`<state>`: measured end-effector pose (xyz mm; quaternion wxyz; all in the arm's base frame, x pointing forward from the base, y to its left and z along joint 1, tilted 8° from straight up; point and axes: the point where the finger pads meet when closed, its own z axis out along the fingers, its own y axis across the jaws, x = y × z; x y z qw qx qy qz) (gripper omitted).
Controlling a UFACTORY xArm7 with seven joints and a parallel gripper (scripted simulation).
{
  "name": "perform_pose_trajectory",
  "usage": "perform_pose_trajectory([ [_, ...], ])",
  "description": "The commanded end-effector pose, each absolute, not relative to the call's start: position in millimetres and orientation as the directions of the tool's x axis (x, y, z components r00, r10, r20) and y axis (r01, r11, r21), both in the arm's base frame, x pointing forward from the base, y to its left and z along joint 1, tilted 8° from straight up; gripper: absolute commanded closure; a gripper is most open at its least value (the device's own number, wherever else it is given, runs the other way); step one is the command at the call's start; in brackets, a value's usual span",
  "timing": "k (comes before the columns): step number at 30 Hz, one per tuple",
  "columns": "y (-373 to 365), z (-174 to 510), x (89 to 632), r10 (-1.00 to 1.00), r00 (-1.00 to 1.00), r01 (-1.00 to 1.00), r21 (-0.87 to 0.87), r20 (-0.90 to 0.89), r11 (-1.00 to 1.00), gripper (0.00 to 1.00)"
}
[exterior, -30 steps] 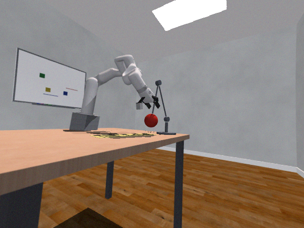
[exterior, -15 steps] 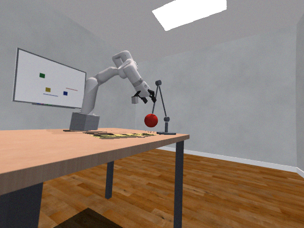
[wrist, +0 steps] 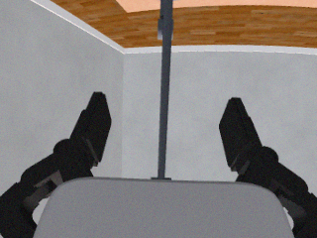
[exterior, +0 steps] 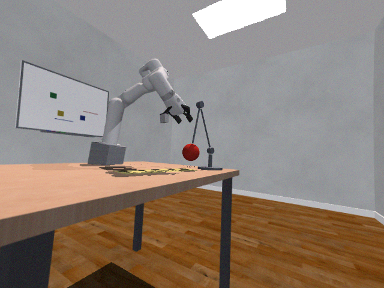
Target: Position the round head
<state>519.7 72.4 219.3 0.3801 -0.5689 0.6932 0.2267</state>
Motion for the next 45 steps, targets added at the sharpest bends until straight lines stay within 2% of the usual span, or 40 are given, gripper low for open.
perform_pose_trajectory([
  [1,61.2,229.8,516.3,-0.617,-0.061,-0.96,-0.122,-0.785,0.25,0.0],
  [45,60.0,230.3,516.5,-0.617,-0.062,-0.96,-0.123,-0.785,0.252,0.0],
])
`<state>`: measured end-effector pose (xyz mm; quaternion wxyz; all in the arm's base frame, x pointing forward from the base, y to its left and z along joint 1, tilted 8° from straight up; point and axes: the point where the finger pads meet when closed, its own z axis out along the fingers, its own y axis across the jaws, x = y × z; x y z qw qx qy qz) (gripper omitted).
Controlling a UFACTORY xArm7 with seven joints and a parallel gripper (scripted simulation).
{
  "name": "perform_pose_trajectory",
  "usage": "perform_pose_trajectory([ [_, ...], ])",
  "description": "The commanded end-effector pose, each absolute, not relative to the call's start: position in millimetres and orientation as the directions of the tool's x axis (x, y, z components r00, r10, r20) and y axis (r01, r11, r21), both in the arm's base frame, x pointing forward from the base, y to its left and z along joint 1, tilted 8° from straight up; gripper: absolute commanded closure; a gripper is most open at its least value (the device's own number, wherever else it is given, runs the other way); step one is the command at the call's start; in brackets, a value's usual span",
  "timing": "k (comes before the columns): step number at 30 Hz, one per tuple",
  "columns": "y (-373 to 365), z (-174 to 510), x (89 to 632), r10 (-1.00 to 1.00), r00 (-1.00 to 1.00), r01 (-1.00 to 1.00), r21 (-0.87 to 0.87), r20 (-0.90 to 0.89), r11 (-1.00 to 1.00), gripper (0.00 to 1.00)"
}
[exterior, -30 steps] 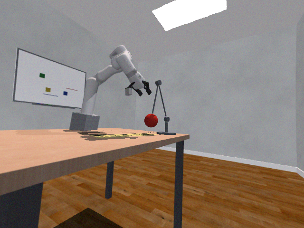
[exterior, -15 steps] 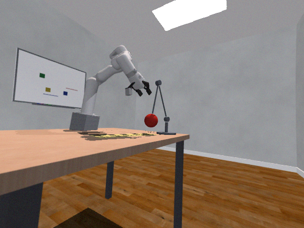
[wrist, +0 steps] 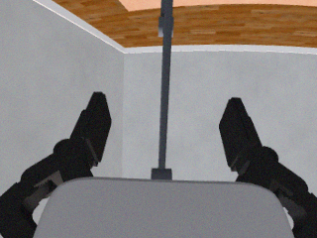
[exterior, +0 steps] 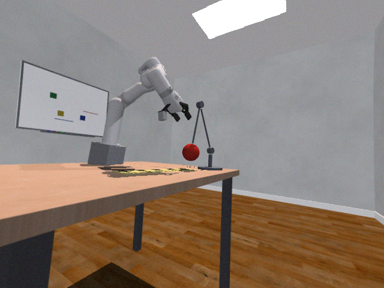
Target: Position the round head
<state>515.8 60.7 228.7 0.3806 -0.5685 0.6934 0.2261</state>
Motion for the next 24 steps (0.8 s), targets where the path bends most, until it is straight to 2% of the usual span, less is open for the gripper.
perform_pose_trajectory([
  [1,60,230,516,-0.617,-0.062,-0.96,-0.123,-0.785,0.252,0.0],
  [24,89,207,526,-0.618,-0.063,-0.96,-0.122,-0.784,0.253,0.0],
])
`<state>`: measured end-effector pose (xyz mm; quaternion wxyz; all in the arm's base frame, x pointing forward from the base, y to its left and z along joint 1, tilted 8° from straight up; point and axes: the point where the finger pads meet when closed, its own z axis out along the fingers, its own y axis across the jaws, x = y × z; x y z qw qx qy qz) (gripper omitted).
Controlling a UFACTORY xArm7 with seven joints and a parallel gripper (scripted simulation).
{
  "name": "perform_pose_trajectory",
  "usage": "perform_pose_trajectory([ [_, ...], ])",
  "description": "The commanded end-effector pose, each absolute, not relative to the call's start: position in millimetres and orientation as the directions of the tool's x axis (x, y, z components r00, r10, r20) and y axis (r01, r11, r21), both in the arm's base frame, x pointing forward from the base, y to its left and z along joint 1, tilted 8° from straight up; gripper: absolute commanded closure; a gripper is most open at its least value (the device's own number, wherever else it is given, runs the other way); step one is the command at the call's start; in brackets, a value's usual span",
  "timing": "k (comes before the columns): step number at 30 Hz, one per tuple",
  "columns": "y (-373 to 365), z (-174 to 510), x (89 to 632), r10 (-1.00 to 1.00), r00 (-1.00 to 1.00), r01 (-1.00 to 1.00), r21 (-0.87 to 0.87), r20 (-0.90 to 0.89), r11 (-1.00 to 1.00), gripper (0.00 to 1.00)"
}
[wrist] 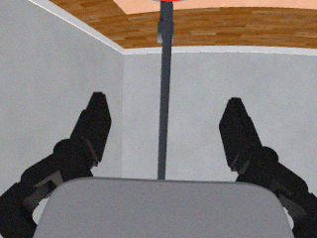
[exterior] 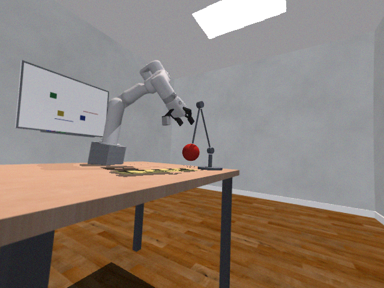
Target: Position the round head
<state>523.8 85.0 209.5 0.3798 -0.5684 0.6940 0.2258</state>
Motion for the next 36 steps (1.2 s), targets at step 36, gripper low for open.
perform_pose_trajectory([
  [36,152,158,547,-0.621,-0.066,-0.96,-0.119,-0.781,0.252,0.0],
])
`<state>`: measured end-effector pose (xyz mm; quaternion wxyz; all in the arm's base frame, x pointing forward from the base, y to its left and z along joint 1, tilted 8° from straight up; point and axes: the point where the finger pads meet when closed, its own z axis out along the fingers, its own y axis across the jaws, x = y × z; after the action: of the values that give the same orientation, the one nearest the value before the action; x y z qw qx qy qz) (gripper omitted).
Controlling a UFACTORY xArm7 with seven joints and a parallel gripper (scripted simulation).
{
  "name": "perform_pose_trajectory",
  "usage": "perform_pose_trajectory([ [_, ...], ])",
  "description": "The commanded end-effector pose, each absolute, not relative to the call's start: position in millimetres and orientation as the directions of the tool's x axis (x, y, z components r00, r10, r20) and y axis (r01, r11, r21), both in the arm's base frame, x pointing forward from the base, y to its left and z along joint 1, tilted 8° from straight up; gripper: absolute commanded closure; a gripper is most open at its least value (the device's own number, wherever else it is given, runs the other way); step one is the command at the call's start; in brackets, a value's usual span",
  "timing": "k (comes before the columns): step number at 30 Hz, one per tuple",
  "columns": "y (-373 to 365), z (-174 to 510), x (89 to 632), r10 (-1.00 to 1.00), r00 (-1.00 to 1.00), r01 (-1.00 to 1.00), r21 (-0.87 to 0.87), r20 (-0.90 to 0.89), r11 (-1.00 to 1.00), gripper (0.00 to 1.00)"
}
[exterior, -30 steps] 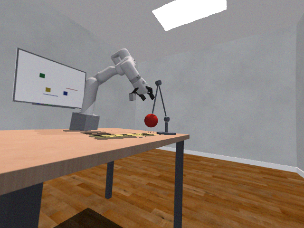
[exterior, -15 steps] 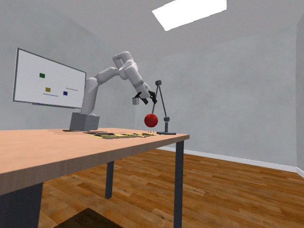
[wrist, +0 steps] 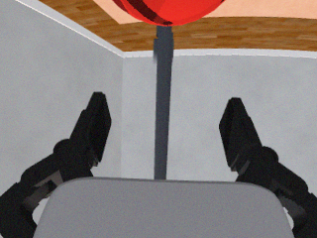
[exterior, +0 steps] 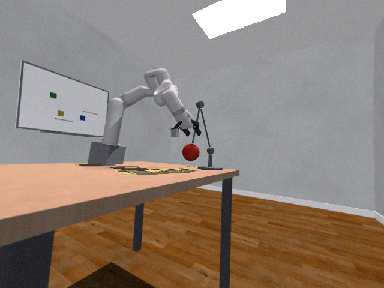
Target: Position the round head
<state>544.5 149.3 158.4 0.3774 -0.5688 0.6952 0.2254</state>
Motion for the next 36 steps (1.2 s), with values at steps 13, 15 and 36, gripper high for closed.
perform_pose_trajectory([
  [13,153.7,156.5,548.3,-0.621,-0.066,-0.96,-0.121,-0.781,0.254,0.0],
  [15,154.0,156.2,548.5,-0.621,-0.066,-0.96,-0.121,-0.781,0.254,0.0],
  [36,154.0,156.2,548.6,-0.621,-0.066,-0.96,-0.121,-0.781,0.254,1.0],
])
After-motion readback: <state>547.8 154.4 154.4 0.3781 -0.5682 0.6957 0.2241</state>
